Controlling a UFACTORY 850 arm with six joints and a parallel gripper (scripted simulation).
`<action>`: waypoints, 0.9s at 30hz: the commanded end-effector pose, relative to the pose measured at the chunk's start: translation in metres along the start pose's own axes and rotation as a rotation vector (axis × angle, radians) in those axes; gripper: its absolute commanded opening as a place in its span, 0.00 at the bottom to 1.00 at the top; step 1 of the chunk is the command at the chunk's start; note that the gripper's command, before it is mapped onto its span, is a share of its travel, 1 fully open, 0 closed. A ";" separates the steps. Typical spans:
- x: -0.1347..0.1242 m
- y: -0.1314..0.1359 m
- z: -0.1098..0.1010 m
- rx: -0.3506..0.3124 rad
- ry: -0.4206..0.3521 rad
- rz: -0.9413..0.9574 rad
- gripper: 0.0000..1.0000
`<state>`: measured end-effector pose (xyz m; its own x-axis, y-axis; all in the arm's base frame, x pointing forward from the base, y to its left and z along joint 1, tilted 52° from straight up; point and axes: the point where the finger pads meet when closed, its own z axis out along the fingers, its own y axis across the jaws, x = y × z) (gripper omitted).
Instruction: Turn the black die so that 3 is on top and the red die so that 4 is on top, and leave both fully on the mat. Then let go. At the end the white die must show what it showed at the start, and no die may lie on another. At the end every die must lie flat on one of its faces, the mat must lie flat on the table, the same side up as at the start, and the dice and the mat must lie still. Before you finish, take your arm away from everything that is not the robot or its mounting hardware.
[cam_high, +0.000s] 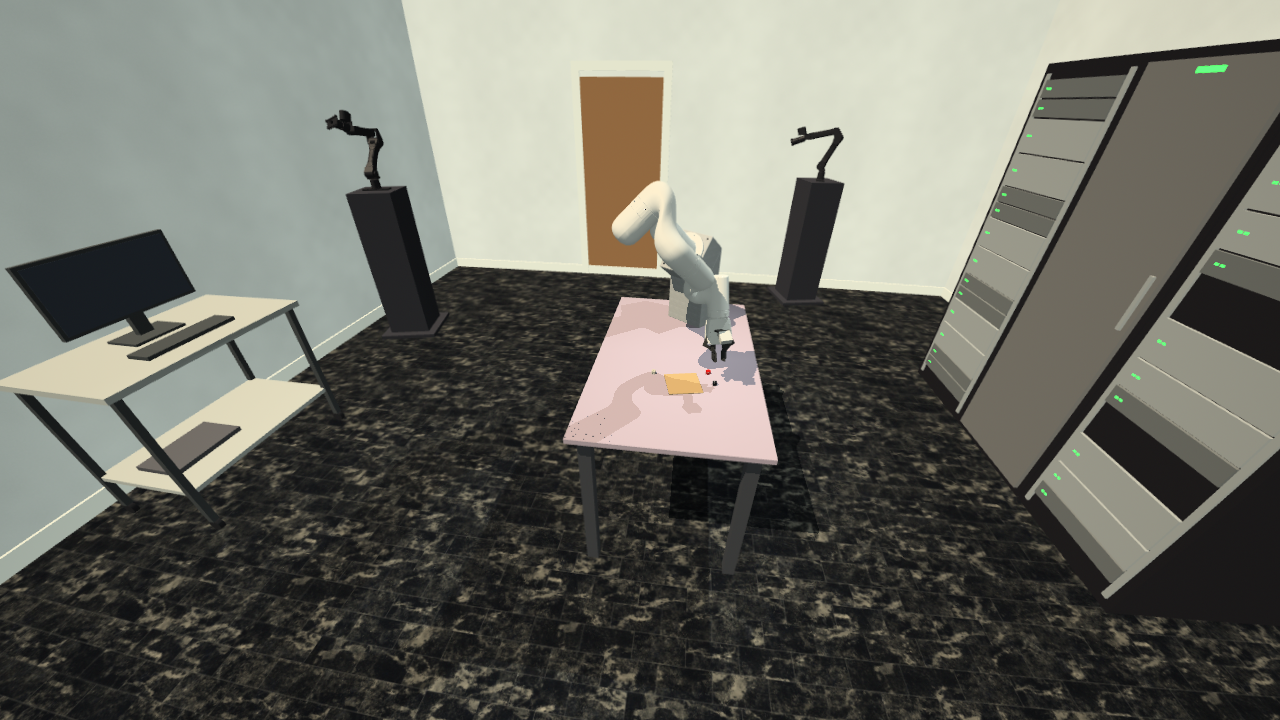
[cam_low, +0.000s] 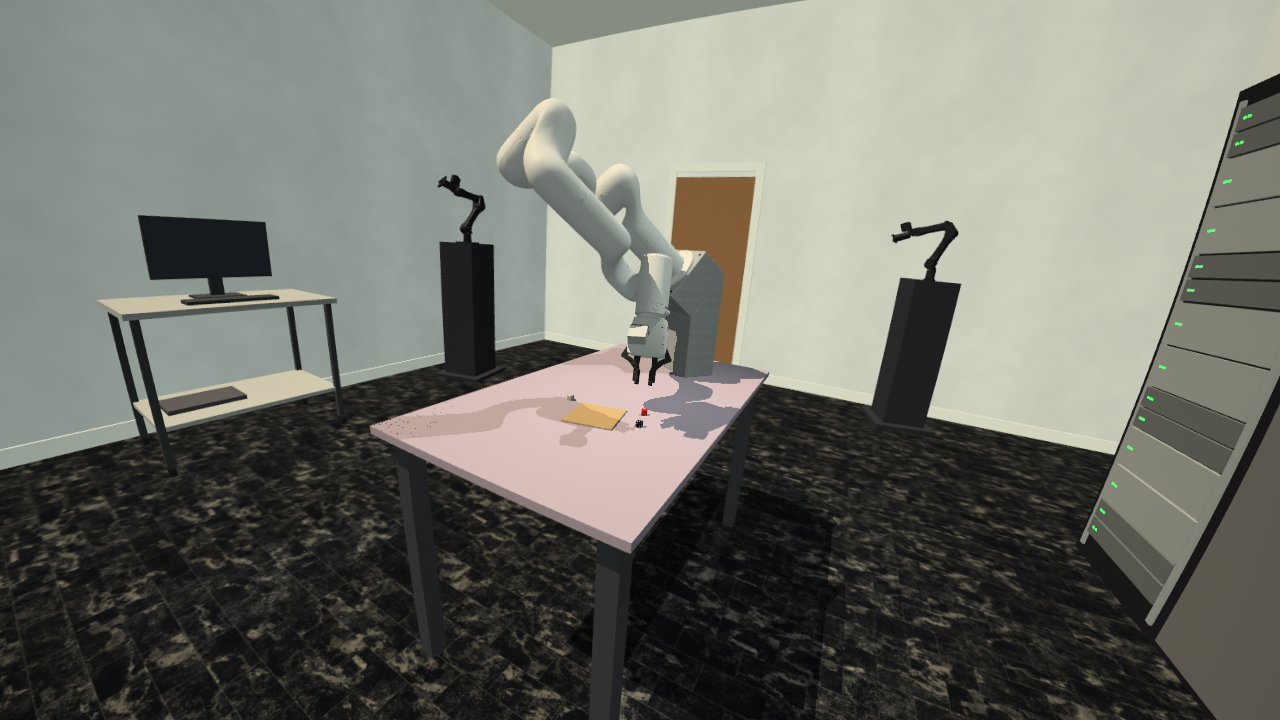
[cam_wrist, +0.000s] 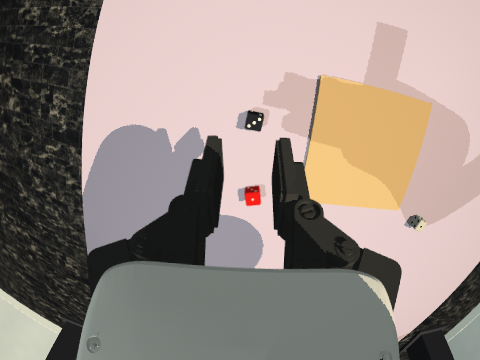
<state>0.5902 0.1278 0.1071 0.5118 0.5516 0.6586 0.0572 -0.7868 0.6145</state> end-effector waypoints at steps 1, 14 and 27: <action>0.008 0.003 0.002 -0.020 -0.164 -0.015 0.31; 0.020 0.001 -0.001 -0.014 -0.344 -0.010 0.31; 0.020 0.001 0.000 -0.015 -0.344 -0.008 1.00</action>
<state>0.6001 0.1378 0.1209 0.7705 0.4320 0.4687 0.0533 -0.7764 0.6280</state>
